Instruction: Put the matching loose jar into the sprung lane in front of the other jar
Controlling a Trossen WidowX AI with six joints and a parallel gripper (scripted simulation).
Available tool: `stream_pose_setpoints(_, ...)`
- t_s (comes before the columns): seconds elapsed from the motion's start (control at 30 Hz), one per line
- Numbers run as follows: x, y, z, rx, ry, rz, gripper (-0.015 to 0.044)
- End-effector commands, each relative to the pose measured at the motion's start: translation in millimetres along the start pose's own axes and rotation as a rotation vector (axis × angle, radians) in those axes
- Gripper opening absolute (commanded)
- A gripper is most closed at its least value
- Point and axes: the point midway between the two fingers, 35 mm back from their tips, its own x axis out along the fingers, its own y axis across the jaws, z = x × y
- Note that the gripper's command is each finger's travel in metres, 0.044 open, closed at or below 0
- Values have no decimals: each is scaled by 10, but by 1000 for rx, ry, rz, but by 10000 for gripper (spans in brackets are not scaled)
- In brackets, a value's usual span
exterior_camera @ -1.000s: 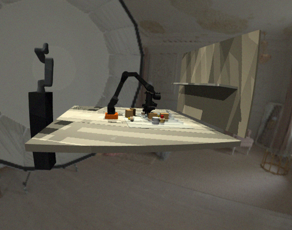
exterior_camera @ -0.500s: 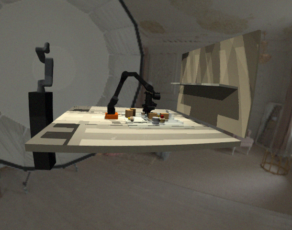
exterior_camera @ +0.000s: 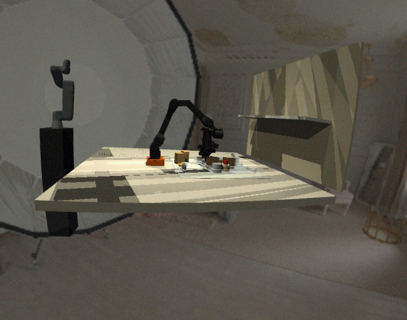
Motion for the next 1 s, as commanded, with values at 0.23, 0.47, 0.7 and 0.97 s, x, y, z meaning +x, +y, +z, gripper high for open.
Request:
stream_pose_setpoints(0.23,-8,0,0,-2,0,1,308)
stream_pose_setpoints(0.47,-201,-1,1,-2,0,1,308)
stream_pose_setpoints(0.7,-205,-3,-32,-2,0,1,308)
stream_pose_setpoints(0.97,-224,-12,-283,-2,2,1,308)
